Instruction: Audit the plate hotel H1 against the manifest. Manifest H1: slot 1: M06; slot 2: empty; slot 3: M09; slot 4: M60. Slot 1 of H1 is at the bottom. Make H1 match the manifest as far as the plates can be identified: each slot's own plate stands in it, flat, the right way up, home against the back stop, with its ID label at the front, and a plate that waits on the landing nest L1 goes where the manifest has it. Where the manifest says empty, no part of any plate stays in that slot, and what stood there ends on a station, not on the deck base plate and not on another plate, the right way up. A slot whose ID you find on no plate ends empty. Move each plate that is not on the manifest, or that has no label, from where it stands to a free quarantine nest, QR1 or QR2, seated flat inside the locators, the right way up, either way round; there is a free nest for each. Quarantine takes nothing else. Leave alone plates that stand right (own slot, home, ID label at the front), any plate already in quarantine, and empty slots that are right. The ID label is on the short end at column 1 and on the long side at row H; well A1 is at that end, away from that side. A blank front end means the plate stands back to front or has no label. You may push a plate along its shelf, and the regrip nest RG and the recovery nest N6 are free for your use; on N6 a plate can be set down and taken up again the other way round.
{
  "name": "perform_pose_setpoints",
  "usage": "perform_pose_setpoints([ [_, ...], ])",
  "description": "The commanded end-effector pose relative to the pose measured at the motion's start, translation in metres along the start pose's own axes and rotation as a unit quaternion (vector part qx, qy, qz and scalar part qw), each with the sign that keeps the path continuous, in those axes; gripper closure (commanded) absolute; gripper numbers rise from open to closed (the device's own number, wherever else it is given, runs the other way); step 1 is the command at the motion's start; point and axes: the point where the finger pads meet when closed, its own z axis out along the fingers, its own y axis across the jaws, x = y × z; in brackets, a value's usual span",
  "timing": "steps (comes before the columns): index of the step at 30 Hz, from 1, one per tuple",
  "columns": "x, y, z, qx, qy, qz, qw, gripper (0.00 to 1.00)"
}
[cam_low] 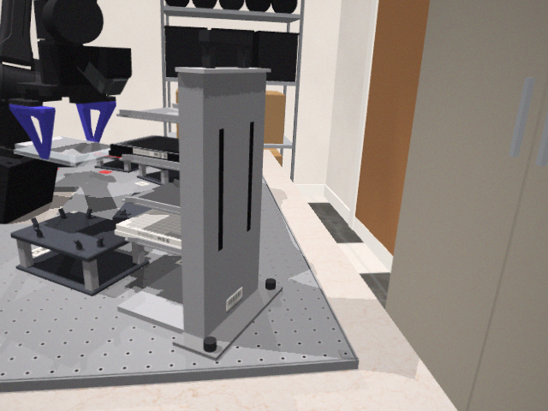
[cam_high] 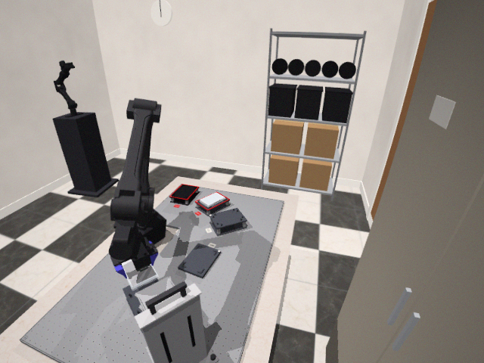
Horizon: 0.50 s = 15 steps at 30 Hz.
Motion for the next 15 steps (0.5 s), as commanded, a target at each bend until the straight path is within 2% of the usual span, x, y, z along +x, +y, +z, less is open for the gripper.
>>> perform_pose_setpoints([
  [1, -0.025, -0.007, -0.039, 0.018, -0.039, -0.013, 0.999, 0.14],
  [9, -0.024, -0.007, -0.062, 0.018, -0.039, -0.013, 0.999, 0.14],
  [12, -0.024, -0.006, -0.061, 0.016, -0.035, -0.014, 0.999, 0.14],
  [15, -0.023, -0.008, -0.073, 0.02, -0.039, -0.011, 0.999, 0.14],
])
